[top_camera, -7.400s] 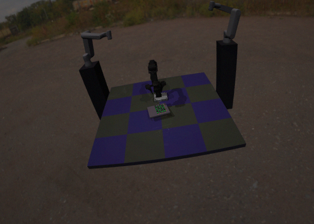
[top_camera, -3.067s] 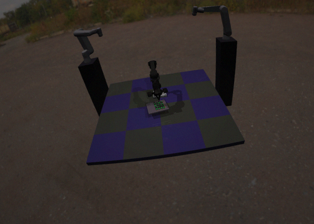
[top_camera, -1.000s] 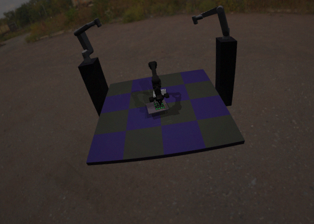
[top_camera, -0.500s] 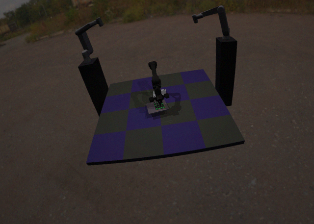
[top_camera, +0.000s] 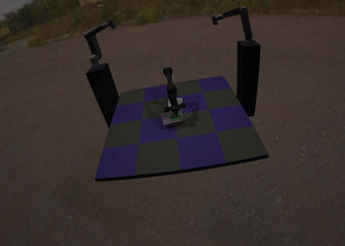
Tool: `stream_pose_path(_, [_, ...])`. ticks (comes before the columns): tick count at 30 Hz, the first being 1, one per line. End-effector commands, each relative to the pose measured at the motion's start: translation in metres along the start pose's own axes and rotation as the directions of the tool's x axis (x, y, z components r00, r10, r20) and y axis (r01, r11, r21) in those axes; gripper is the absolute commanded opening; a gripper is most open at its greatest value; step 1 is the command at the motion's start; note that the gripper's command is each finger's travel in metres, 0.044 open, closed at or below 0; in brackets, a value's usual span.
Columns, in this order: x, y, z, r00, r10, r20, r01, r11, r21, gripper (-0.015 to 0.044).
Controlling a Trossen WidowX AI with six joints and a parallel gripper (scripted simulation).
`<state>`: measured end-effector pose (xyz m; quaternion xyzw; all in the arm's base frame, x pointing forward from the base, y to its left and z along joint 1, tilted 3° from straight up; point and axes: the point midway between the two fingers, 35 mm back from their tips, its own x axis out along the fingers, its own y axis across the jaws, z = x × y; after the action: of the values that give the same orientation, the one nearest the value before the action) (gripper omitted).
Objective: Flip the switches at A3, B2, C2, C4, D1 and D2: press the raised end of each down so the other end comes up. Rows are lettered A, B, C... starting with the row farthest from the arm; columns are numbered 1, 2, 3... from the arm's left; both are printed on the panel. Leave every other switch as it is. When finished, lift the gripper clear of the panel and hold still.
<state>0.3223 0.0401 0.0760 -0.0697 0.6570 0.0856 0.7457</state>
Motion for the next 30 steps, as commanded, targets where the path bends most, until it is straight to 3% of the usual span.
stream_pose_path(1, [0.001, -0.001, 0.0, 1.0, -0.005, -0.001, 0.005, 1.0, 0.003, 0.0])
stream_pose_path(6, [-0.003, 0.0, 0.0, 1.0, 0.0, 0.0, 0.0, 1.0, 0.0, 0.0])
stream_pose_path(11, [-0.063, 0.0, -0.003, 1.0, -0.005, 0.024, 0.005, 1.0, 0.003, 0.0])
stream_pose_path(24, [-0.062, 0.0, -0.042, 1.0, -0.005, 0.02, 0.005, 1.0, 0.003, 0.0])
stream_pose_path(30, [-0.027, 0.0, -0.041, 1.0, -0.005, -0.005, 0.005, 1.0, 0.003, 0.0])
